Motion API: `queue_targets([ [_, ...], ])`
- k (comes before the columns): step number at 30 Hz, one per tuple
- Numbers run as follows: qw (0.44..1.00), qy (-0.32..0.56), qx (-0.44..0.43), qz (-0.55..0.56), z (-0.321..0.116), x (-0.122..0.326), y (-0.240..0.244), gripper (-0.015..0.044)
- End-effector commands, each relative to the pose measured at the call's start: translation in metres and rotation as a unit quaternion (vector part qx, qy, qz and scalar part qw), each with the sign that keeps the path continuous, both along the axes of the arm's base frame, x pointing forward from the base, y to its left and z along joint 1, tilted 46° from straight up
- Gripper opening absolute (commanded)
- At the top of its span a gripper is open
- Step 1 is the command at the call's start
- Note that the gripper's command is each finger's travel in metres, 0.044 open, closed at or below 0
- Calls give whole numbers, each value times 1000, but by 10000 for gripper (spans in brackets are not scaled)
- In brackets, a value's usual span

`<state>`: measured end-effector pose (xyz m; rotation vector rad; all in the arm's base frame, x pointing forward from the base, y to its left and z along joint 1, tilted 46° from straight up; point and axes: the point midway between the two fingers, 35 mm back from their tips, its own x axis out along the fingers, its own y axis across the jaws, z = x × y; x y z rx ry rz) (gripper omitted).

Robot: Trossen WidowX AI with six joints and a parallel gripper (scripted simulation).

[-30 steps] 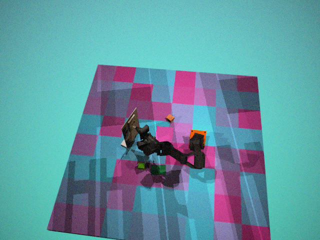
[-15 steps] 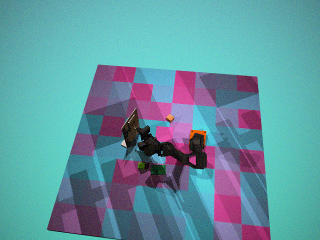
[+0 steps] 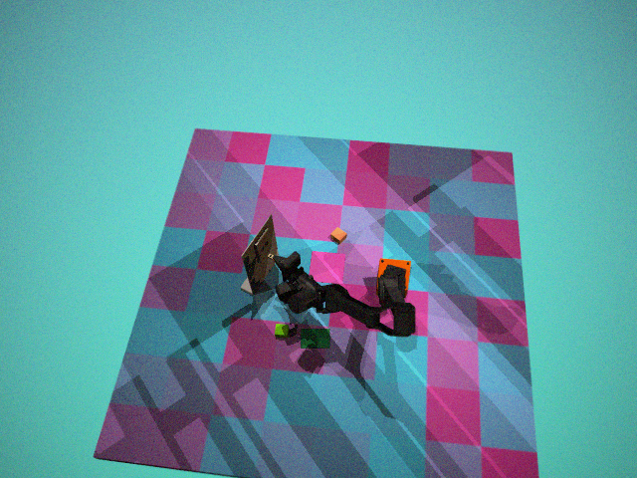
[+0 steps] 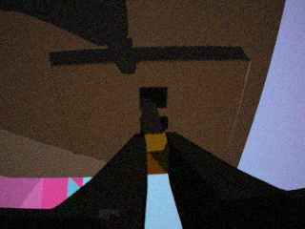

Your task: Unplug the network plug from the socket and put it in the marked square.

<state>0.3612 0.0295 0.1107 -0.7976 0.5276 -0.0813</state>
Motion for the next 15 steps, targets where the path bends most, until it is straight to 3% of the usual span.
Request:
queue_targets([
  [1, 1000, 1, 1, -2, -1, -3, 0, 0],
  [15, 1000, 2, 1, -2, 2, -9, 2, 0],
])
